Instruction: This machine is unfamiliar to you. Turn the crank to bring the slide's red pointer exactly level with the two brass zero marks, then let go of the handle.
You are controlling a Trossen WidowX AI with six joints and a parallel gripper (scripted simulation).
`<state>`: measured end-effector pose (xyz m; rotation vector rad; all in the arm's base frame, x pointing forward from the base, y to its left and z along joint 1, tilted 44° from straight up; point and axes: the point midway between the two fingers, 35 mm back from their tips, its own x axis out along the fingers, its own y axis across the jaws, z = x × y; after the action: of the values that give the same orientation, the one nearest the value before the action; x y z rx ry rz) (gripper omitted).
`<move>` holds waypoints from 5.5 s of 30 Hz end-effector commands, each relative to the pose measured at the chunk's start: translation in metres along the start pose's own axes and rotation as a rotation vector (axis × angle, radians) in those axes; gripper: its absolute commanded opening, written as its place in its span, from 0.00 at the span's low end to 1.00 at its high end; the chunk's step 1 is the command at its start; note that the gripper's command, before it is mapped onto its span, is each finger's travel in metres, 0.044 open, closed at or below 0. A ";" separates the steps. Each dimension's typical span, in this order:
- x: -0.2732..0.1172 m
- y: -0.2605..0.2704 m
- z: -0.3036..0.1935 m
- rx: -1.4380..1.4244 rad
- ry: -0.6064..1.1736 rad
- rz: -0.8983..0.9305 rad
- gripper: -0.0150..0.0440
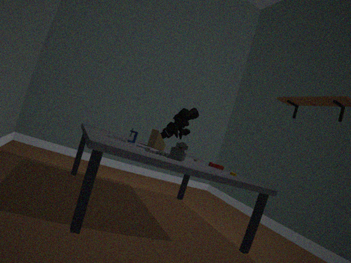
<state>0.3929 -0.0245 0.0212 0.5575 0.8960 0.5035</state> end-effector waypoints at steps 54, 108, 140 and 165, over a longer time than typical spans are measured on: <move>0.000 0.000 0.000 0.000 0.000 0.000 0.65; 0.000 0.000 0.000 0.000 0.000 0.000 0.70; 0.000 0.000 0.000 0.000 0.000 0.000 0.25; 0.000 0.000 0.000 0.000 0.000 0.001 0.88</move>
<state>0.3928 -0.0243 0.0214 0.5590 0.8957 0.5049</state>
